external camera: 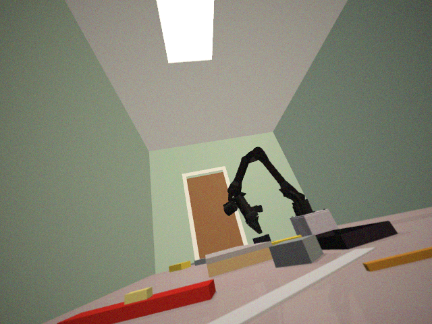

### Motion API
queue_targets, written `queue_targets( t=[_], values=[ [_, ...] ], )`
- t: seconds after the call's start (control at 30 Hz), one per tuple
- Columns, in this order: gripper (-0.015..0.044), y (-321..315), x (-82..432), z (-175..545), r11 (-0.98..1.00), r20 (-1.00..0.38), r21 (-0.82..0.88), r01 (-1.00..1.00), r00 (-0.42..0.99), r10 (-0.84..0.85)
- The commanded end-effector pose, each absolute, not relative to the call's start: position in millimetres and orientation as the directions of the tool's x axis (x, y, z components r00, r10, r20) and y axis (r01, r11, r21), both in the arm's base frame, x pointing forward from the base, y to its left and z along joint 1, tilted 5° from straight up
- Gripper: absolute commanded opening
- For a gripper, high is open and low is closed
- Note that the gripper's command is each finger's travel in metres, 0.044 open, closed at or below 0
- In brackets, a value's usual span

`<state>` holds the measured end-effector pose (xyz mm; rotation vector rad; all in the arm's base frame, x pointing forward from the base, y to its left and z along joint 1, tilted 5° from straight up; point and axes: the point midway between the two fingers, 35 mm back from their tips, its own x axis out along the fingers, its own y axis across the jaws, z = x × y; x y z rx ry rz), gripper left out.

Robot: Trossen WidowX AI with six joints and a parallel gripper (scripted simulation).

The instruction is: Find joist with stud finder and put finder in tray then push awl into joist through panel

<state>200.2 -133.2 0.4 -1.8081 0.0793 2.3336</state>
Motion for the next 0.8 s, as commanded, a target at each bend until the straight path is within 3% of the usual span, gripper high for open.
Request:
queue_targets(
  t=[0.0,0.77],
  values=[
    [0.0440,-132.5,198.5,-7.1,-0.982,-0.962,-0.073,-0.177,-0.247,0.116],
    [0.0440,-129.3,198.4,-43.9,-0.982,-0.962,-0.073,-0.177,-0.248,0.116]
  ],
)
